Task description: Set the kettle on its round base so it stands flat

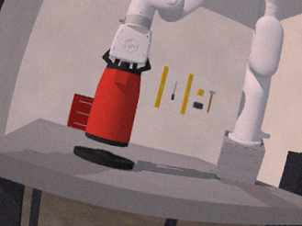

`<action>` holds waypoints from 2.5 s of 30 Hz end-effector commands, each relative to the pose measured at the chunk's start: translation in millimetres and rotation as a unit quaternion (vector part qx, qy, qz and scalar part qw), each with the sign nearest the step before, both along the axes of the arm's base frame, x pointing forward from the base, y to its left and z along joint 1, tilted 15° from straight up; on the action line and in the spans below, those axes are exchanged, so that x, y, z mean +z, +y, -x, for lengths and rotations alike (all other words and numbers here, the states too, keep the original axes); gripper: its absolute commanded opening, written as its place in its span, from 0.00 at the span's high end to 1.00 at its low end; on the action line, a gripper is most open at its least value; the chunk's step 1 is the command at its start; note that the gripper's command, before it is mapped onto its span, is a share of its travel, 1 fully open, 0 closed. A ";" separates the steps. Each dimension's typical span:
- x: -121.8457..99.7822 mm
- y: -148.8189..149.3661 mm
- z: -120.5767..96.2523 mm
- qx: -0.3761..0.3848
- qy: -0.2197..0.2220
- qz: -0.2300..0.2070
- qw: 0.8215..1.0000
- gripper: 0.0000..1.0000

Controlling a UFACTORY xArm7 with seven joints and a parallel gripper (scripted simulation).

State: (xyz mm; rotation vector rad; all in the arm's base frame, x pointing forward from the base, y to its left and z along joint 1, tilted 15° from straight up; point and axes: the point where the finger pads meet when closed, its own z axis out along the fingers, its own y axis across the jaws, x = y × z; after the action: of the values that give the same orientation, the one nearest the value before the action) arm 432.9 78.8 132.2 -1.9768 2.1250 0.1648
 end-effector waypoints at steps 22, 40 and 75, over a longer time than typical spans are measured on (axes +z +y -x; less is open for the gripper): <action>6.6 20.0 0.1 -0.001 -0.002 0.000 1.000 1.00; 7.0 21.7 0.2 -0.001 -0.002 0.000 1.000 1.00; 7.0 21.7 0.2 -0.001 -0.002 0.000 1.000 1.00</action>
State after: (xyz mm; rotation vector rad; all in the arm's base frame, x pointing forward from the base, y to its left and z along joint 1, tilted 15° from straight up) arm 431.1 100.9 137.5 -1.9768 2.1256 0.1643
